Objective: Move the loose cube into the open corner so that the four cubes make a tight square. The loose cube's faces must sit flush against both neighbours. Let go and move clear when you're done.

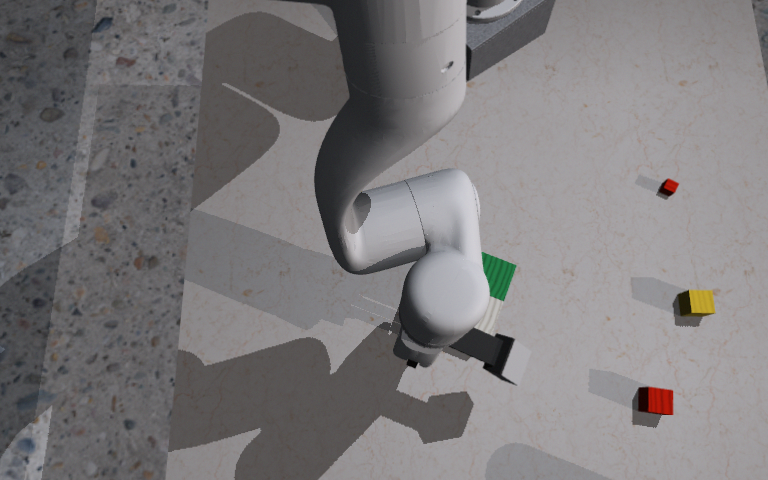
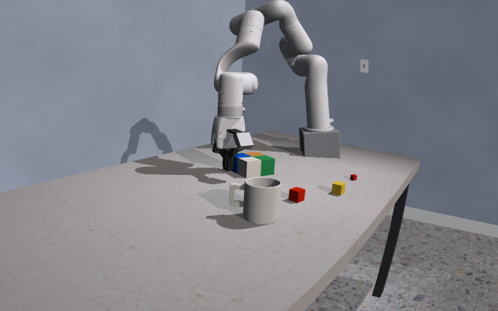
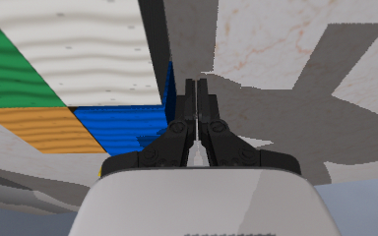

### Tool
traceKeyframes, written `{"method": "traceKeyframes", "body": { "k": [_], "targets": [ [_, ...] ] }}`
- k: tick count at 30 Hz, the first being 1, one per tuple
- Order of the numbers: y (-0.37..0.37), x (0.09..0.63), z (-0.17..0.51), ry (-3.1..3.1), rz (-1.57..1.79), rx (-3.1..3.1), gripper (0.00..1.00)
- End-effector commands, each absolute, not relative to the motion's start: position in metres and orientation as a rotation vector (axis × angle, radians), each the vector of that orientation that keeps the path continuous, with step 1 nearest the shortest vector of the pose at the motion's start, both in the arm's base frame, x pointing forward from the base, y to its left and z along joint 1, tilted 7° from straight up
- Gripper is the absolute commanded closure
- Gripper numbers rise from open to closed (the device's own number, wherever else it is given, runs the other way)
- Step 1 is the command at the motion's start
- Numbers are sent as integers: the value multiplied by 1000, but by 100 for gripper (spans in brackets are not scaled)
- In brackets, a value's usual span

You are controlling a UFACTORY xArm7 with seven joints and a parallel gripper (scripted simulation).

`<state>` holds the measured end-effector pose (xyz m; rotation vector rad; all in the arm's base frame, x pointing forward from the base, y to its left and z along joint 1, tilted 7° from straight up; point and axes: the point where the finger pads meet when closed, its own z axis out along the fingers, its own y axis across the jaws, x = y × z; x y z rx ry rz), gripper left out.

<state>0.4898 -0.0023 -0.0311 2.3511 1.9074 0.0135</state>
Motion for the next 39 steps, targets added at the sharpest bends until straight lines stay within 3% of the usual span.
{"method": "traceKeyframes", "body": {
  "k": [1, 39],
  "targets": [
    [-2, 491, -30, 1906, 18, 2349, 100],
    [-3, 500, -16, 1906, 18, 2349, 100]
  ]
}}
